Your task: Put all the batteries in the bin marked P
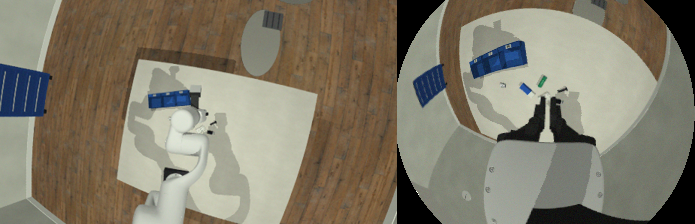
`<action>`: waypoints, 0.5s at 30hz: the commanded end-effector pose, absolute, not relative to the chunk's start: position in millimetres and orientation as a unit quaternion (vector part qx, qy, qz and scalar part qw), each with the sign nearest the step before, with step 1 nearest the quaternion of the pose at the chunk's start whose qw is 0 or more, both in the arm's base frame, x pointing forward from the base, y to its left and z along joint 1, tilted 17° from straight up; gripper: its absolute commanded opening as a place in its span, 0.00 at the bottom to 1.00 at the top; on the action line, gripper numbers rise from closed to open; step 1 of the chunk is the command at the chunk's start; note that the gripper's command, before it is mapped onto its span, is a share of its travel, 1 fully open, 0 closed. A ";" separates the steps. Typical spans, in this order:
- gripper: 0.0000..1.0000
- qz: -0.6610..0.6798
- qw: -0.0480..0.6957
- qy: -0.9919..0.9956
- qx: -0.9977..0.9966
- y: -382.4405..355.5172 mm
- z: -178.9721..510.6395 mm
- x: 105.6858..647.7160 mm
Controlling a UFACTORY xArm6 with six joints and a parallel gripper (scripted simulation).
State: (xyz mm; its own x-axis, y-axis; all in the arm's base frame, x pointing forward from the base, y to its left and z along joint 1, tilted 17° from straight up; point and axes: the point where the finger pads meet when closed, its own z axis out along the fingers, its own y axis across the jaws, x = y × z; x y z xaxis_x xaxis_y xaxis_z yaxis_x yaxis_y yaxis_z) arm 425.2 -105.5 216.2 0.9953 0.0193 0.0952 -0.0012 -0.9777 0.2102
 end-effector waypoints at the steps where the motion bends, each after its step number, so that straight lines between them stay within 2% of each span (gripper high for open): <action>1: 0.07 0.043 0.109 -0.010 0.993 -88.7 213.4 419.8; 15: 0.07 0.020 0.128 -0.062 0.990 -44.1 200.2 395.0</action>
